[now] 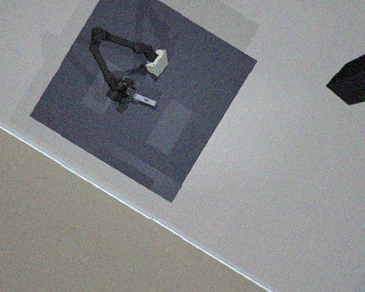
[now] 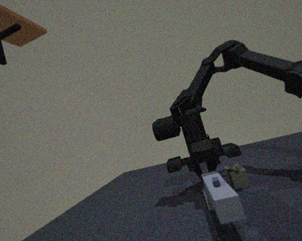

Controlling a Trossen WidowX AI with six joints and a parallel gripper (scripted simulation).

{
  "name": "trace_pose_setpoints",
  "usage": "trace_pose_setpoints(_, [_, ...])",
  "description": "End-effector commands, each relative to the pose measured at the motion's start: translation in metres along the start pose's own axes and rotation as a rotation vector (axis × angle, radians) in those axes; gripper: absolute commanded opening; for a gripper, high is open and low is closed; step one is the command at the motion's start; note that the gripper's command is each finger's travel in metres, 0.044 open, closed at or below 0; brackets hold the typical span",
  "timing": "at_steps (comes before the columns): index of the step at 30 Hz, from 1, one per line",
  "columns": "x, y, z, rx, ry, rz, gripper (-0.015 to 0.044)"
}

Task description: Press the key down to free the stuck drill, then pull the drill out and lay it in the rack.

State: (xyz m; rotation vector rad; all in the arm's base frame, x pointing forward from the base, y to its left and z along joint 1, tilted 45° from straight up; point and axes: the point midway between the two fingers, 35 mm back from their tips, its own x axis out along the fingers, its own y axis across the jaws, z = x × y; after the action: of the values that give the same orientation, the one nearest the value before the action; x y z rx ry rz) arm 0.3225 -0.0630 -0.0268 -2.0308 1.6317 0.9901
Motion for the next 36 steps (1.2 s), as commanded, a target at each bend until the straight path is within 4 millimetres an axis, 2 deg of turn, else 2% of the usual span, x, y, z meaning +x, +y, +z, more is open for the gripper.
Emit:
trace_pose_setpoints(1, [-0.0001,-0.0008,-0.0002,0.006,0.000,-0.003,0.0006])
trace_pose_setpoints(27, [-0.0043,0.0022,-0.0001,0.006,0.002,0.001,0.0000])
trace_pose_setpoints(36, [-0.0022,0.0020,-0.0089,0.006,0.002,0.001,0.0000])
